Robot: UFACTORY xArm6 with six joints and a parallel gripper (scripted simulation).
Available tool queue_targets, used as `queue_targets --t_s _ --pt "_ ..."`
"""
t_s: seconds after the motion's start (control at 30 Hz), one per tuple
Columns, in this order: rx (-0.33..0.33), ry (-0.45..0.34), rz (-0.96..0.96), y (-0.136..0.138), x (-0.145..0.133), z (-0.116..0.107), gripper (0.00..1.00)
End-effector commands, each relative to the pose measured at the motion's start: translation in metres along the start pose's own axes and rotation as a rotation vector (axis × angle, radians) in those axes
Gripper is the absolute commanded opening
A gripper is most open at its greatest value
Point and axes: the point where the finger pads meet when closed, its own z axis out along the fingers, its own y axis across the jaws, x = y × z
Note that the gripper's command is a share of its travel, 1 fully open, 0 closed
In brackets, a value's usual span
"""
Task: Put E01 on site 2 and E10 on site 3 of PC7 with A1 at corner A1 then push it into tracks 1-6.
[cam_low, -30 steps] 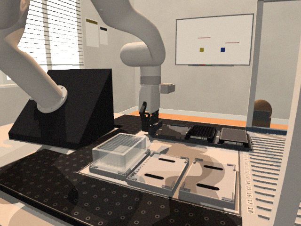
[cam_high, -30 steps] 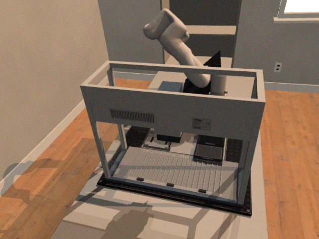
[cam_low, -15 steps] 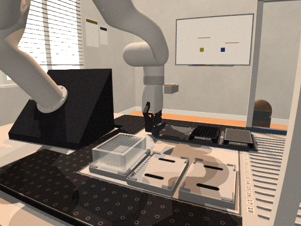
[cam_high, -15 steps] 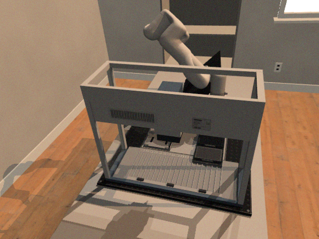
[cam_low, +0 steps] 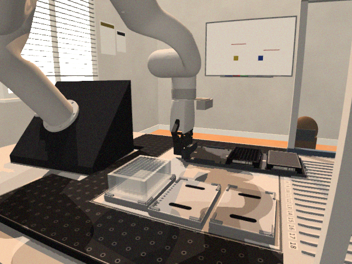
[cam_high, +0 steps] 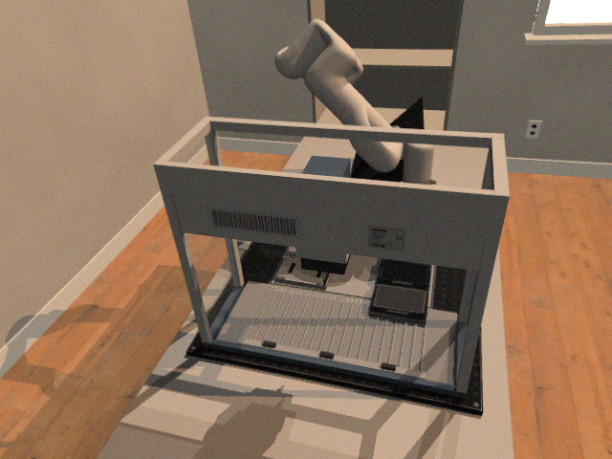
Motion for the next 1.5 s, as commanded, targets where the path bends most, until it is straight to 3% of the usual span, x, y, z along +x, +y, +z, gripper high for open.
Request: queue_targets --t_s 0.0,1.47 --pt "0.002 0.003 0.001 -0.001 0.005 -0.001 0.82" --pt "0.002 0.003 0.001 0.000 0.043 -0.001 0.82"
